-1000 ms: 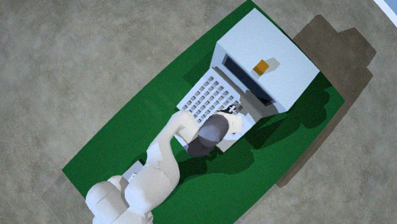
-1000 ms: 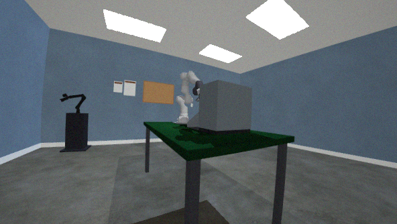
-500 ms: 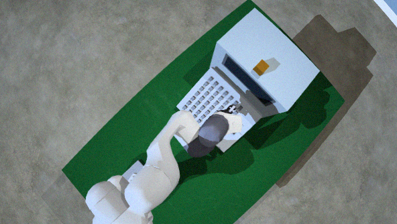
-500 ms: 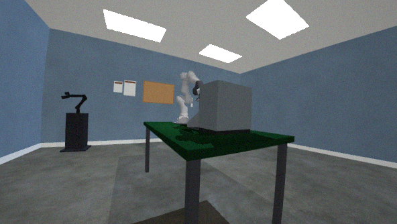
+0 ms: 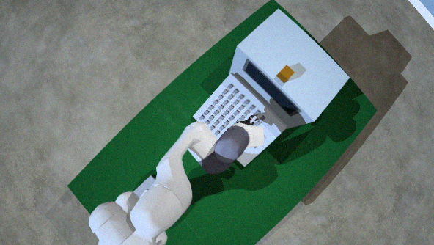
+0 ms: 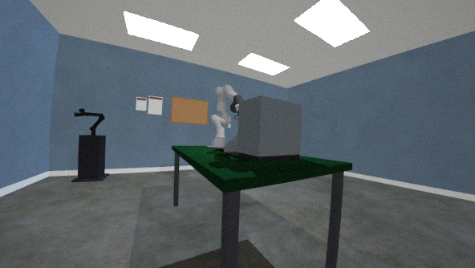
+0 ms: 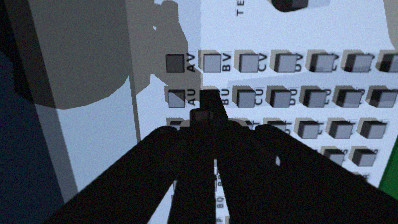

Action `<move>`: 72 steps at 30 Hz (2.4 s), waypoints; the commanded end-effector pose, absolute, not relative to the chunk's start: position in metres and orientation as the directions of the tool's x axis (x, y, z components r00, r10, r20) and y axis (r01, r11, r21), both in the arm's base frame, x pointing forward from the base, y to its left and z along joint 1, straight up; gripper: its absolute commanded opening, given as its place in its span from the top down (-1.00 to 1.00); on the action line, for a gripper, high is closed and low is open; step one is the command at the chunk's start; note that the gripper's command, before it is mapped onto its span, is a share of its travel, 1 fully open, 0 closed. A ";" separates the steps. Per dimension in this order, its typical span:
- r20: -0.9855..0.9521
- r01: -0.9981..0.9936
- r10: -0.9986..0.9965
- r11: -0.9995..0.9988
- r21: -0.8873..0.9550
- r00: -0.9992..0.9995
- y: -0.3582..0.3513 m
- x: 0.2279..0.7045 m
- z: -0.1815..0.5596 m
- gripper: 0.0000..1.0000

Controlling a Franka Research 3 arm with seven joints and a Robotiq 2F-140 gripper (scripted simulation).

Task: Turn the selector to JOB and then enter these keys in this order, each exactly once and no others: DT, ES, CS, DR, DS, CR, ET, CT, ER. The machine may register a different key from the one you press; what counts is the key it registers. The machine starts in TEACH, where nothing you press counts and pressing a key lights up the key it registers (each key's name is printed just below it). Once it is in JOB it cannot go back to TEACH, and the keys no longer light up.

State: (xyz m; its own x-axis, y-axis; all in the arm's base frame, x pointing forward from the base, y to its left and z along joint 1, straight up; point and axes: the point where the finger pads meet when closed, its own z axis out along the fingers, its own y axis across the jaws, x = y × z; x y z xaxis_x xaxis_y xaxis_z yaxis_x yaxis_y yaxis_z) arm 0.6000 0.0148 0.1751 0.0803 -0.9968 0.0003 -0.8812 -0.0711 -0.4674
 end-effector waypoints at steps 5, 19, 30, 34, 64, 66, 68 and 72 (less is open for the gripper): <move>-0.004 -0.886 -0.997 -0.065 -0.459 0.075 0.014 0.592 0.183 0.80; -0.004 -0.886 -0.997 -0.065 -0.459 0.075 0.015 0.589 0.186 0.80; -0.004 -0.886 -0.997 -0.065 -0.459 0.075 0.069 0.533 0.160 0.80; -0.004 -0.886 -0.997 -0.065 -0.459 0.075 0.077 0.525 0.156 0.80; -0.004 -0.886 -0.997 -0.065 -0.459 0.075 0.078 0.535 0.136 0.80; -0.004 -0.886 -0.997 -0.065 -0.459 0.075 0.078 0.535 0.136 0.80; -0.004 -0.886 -0.997 -0.065 -0.459 0.075 0.078 0.535 0.136 0.80; -0.004 -0.886 -0.997 -0.065 -0.459 0.075 0.078 0.535 0.136 0.80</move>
